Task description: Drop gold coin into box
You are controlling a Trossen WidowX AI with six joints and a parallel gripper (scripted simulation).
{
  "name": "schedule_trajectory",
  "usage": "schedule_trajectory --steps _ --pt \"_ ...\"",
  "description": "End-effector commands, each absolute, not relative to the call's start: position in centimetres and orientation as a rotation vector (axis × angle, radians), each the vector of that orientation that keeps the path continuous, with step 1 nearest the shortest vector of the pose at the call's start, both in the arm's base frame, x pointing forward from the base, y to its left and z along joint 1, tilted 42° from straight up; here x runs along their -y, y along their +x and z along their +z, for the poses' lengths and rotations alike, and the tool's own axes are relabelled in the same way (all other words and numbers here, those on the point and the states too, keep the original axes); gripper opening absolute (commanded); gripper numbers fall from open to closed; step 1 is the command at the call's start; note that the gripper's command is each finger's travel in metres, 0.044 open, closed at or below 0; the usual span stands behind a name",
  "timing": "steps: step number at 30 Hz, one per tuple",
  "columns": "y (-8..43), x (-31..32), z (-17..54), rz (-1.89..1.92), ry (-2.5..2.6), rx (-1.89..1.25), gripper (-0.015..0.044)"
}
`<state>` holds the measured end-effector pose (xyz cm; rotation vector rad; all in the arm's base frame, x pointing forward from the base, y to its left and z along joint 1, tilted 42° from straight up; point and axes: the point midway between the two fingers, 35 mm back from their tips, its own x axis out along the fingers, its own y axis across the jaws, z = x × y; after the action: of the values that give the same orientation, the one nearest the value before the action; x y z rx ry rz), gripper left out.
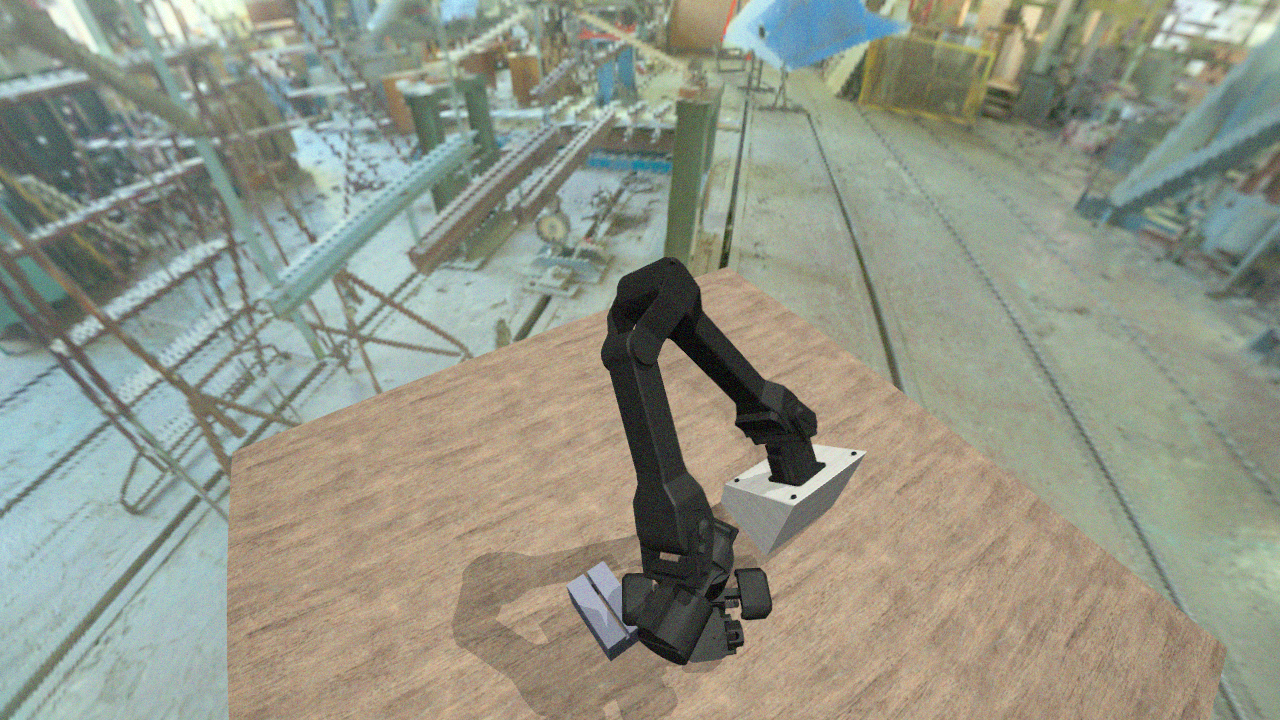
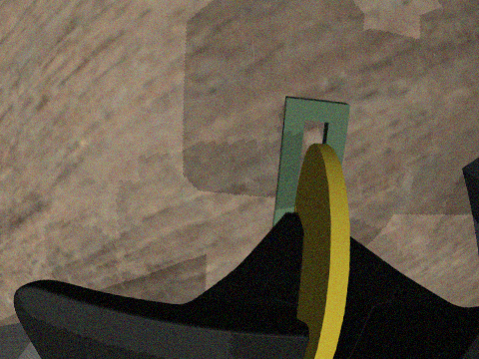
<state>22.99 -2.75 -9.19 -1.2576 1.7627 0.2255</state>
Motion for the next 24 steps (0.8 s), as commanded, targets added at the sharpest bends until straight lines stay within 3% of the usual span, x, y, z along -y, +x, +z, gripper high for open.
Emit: schedule_trajectory --steps 1,24 --pt "23.7 2.0 -9.0 0.243 -1.255 -1.74 0.0" --pt "23.9 -1.2 -5.1 0.229 -1.254 -1.756 0.0"
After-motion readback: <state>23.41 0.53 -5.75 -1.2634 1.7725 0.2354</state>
